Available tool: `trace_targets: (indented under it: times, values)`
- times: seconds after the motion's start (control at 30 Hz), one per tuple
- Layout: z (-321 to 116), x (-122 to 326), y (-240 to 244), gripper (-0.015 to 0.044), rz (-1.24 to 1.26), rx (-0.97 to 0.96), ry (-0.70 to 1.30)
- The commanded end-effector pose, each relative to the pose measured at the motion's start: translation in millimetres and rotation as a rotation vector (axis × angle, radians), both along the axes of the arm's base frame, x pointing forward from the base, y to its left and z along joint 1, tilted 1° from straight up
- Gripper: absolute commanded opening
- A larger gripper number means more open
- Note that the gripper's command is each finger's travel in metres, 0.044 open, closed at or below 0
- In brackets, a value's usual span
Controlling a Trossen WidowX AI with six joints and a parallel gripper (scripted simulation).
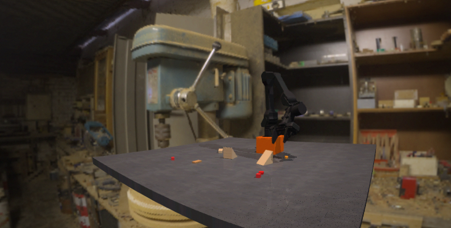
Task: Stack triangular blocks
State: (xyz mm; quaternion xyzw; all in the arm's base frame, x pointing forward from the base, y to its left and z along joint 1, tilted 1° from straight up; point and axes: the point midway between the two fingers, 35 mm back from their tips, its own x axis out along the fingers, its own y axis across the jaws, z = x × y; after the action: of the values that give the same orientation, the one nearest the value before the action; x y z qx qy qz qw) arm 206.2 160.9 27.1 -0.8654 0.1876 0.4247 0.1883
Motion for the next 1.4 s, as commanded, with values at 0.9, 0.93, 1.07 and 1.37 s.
trace_targets:
  times: [0.9, 0.93, 1.07, 1.37]
  values:
    - [-28.8, 5.2, -29.3, 0.0440, 0.107, -0.132, 0.120]
    - [-30.1, 6.2, -29.5, 0.0440, 0.107, -0.132, 0.120]
    - [-35.5, 10.0, -30.3, 0.0440, 0.107, -0.132, 0.120]
    - [-47.9, 17.8, -33.2, 0.0440, 0.103, -0.130, 0.123]
